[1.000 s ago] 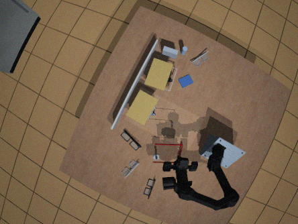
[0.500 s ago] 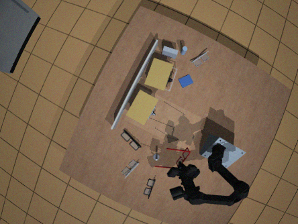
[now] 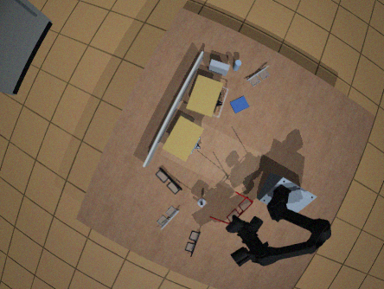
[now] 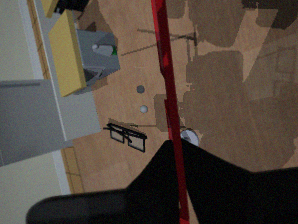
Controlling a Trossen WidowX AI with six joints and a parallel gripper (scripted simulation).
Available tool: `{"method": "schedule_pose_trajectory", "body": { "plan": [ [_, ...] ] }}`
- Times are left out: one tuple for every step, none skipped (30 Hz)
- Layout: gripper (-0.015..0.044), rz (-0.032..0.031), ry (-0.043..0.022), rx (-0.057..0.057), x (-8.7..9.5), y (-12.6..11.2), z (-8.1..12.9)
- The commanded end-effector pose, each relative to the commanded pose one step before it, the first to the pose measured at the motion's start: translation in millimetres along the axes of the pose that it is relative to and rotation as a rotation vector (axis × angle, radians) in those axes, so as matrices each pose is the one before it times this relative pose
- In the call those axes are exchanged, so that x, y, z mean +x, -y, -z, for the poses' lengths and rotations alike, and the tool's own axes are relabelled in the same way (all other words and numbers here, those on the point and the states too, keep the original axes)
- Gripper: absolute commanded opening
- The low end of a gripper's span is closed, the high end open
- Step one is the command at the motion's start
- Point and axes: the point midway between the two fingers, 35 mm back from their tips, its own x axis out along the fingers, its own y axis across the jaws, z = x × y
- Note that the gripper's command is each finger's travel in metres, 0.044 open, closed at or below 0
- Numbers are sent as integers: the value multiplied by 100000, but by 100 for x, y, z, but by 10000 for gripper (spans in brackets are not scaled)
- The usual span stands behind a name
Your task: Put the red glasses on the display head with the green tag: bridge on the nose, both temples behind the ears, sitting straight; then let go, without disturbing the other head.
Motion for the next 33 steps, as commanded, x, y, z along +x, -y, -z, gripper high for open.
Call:
{"method": "schedule_pose_trajectory", "body": {
  "plan": [
    [0,-3034,-4722,12436,-789,-17,-248],
    [0,-316,-890,1948,-138,-18,-1],
    [0,-206,-627,1369,-96,-14,-1],
    [0,-124,-399,869,-60,-9,0],
    [0,-42,-141,306,-21,-3,0],
    [0,0,0,0,0,0,0],
    [2,1091,876,-3891,122,46,213],
    [0,0,0,0,0,0,0],
    [0,0,0,0,0,0,0],
    [0,0,0,0,0,0,0],
    [0,0,0,0,0,0,0],
    [0,0,0,0,0,0,0],
    [0,0,0,0,0,0,0],
    [0,0,0,0,0,0,0],
    [0,0,0,0,0,0,0],
    [0,0,0,0,0,0,0],
    [0,0,0,0,0,0,0],
    [0,0,0,0,0,0,0],
    [0,0,0,0,0,0,0],
    [0,0,0,0,0,0,0],
    [0,0,0,0,0,0,0],
    [0,0,0,0,0,0,0],
    [0,0,0,0,0,0,0],
    [0,0,0,0,0,0,0],
    [0,0,0,0,0,0,0],
    [0,0,0,0,0,0,0],
    [0,100,246,-263,38,6,1],
    [0,205,492,-525,77,12,1],
    [0,313,725,-772,115,16,2],
    [0,432,954,-1011,153,20,2],
    [0,565,1176,-1239,193,21,3],
    [0,692,1345,-1409,226,21,3],
    [0,769,1390,-1449,240,17,2]
  ]
}}
